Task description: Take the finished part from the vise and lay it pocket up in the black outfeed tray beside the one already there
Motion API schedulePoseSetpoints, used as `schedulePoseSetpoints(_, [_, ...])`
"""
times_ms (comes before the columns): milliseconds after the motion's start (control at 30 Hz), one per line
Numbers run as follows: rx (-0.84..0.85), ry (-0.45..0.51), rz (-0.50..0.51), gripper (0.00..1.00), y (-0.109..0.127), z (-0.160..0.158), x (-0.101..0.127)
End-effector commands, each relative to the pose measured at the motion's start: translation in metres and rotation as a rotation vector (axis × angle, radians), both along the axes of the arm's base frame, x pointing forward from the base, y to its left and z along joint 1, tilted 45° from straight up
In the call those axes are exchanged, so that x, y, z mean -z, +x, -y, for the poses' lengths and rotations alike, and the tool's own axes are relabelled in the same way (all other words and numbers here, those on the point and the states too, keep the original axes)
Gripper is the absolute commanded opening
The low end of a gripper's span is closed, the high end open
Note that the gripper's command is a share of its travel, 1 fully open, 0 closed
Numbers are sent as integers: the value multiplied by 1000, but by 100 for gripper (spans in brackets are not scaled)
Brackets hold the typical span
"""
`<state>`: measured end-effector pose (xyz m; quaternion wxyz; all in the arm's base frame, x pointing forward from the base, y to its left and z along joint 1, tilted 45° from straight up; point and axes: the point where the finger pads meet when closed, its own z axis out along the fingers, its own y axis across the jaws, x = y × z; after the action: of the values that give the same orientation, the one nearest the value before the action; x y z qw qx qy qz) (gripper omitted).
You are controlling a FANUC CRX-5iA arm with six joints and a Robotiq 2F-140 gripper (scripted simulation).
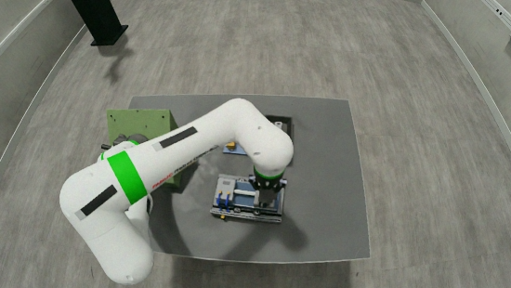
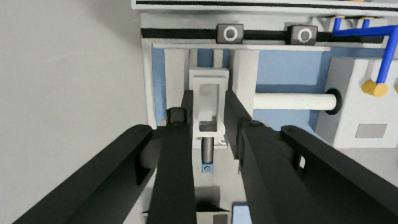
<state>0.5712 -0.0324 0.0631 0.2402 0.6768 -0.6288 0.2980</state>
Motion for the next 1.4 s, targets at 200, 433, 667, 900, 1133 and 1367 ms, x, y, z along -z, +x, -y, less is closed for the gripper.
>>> schedulePoseSetpoints(200, [-2,0,1,10,0,-5,-5])
schedulePoseSetpoints(433, [-2,0,1,10,-1,-14,-14])
schedulePoseSetpoints(667, [-2,0,1,10,-2,-20,-20])
schedulePoseSetpoints(900, [-2,0,1,10,-3,-28,-28])
schedulePoseSetpoints(1133, [-2,0,1,10,-4,-31,-31])
schedulePoseSetpoints(1367, [-2,0,1,10,-4,-32,-32])
